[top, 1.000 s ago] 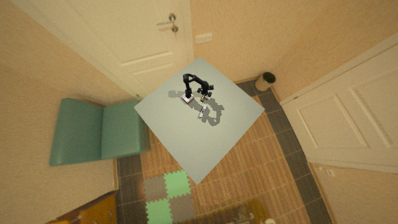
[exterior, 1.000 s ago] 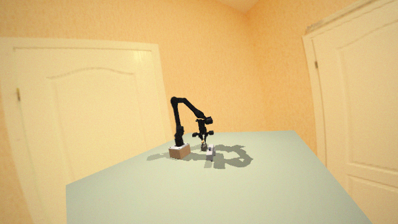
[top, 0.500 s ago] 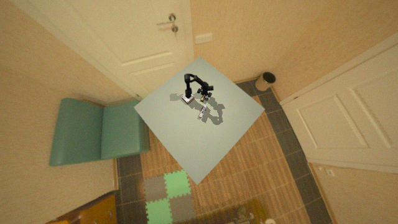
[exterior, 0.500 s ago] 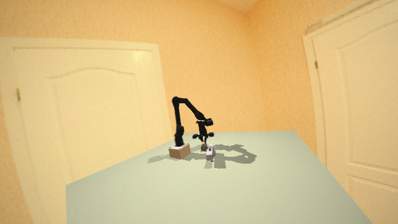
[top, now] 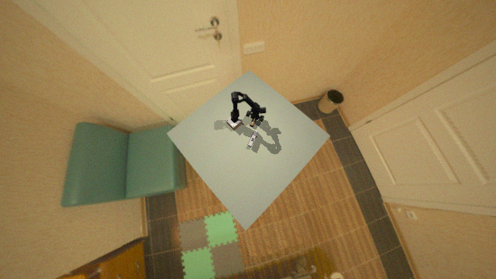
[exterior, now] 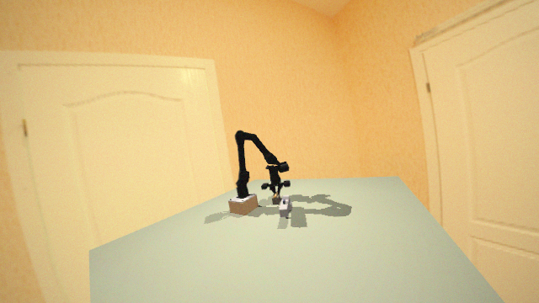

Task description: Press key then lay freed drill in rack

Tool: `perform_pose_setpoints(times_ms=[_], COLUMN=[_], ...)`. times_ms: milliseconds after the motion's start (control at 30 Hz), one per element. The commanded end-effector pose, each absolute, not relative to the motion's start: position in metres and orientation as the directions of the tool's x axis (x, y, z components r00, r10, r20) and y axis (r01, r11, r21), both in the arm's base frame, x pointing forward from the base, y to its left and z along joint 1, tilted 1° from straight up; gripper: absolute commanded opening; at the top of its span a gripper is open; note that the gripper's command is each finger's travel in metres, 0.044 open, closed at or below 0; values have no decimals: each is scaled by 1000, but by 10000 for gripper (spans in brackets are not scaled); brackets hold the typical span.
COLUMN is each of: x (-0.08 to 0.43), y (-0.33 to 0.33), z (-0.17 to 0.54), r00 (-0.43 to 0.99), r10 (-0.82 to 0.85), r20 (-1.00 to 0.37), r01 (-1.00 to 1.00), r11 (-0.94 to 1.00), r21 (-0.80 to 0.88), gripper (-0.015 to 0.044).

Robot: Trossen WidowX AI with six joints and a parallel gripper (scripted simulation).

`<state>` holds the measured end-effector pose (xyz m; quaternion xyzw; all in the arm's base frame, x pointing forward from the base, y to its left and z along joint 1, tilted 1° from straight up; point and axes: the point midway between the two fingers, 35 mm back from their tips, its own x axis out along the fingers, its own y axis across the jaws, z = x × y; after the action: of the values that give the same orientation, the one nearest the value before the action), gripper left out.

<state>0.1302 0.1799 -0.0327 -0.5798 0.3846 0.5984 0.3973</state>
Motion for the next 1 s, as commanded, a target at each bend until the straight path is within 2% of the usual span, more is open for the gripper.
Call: perform_pose_setpoints(times_ms=[0, 267, 800, 833, 967], x=[130, 130, 128, 128, 128], y=[178, 176, 181, 181, 180], z=[-40, -43, -37, -37, -20], r00=[-8, -8, -16, -16, -10], r10=[19, 18, 36, 36, 22], r20=[-1000, -1000, -999, -999, -1000], r01=[-922, -922, -921, -921, -922], r11=[-387, -387, -388, -388, -387], r21=[1, 1, 1, 1, 1], gripper=[0, 0, 420, 440, 440])
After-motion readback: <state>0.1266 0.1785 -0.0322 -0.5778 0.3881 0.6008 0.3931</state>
